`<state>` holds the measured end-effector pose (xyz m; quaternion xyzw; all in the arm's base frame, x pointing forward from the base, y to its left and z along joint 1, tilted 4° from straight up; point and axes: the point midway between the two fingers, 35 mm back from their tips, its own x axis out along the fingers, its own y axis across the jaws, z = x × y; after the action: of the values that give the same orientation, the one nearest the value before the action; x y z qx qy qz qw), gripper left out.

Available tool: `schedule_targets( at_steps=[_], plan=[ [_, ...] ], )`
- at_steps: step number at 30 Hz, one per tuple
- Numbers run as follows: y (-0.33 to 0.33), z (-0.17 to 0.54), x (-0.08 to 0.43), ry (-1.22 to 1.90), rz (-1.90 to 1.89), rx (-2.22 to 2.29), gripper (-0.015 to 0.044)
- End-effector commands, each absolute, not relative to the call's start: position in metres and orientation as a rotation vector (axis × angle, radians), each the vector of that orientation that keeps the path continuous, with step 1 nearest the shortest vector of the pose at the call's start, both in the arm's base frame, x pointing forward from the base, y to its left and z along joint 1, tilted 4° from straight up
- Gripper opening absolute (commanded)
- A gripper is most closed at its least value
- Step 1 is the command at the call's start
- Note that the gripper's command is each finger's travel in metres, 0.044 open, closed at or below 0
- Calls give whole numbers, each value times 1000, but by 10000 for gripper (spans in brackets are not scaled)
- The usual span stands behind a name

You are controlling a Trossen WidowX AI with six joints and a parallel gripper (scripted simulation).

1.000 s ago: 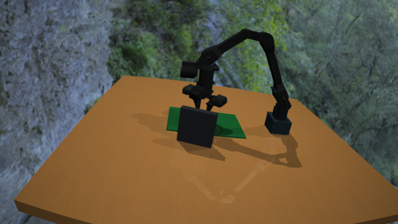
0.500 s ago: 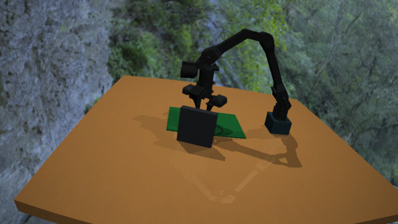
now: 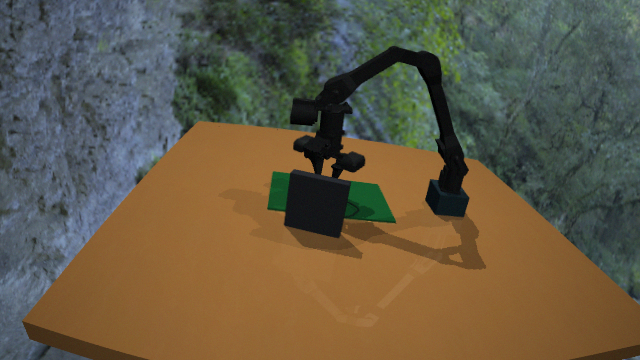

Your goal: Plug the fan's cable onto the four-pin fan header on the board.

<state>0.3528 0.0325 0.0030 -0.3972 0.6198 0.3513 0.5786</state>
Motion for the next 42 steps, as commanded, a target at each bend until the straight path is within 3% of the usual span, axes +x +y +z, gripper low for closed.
schedule_targets(
  at_steps=[1,22,42],
  plan=[
    [31,11,352,1441,838,-913,205],
    [21,77,348,1325,897,-824,205],
    [21,69,347,1345,888,-826,205]
  ],
)
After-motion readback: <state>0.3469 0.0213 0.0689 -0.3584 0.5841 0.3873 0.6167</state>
